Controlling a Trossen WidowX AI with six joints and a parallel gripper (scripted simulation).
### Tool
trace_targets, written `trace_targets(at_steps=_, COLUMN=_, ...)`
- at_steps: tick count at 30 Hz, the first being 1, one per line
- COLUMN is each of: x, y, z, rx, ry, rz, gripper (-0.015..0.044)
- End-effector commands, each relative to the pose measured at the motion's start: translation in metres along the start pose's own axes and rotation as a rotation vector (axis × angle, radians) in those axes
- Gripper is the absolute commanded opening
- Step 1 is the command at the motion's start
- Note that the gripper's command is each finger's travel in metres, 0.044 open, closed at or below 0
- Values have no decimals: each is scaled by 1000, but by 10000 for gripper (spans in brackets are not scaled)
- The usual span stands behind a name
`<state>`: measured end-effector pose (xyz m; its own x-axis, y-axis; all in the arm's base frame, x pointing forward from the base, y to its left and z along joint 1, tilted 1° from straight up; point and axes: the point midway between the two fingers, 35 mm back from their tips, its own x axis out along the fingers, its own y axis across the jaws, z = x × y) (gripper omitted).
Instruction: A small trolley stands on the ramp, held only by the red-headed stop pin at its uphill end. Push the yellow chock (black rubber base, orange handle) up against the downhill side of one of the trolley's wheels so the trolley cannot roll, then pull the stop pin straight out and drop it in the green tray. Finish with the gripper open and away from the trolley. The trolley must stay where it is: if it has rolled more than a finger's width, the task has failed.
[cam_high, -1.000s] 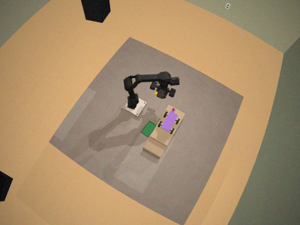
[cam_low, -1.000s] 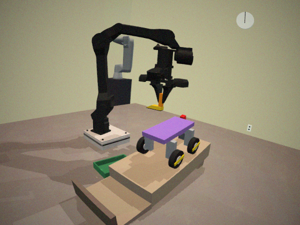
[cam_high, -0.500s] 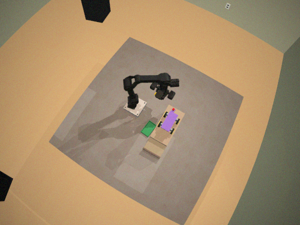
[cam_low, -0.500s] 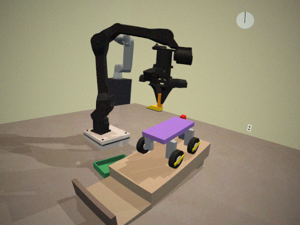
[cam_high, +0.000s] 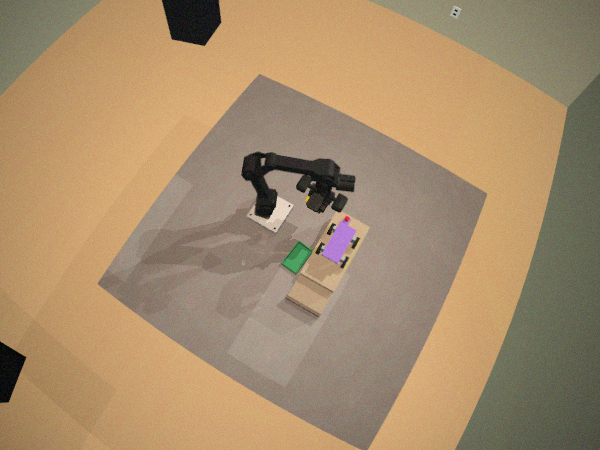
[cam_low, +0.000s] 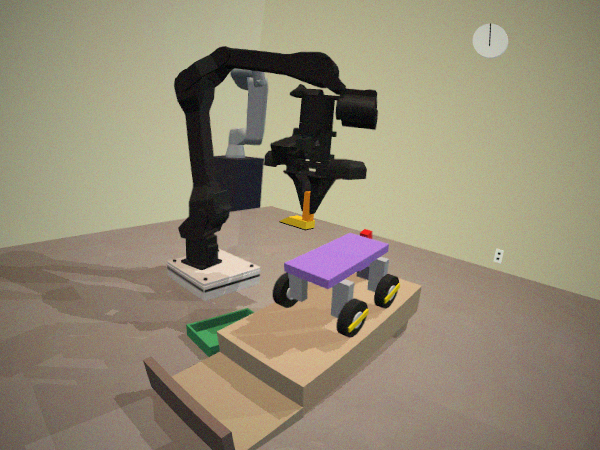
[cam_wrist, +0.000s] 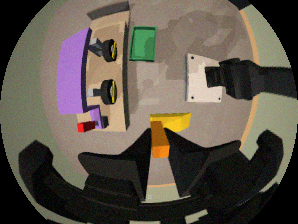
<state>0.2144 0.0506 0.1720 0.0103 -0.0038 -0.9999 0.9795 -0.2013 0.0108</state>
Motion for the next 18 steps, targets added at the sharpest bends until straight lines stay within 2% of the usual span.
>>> trace_targets(at_steps=1, x=1, y=3, z=13, rx=-2, ry=-1, rz=1, gripper=0)
trace_targets(at_steps=18, x=4, y=17, z=69, rx=-2, ry=-7, rz=2, gripper=0)
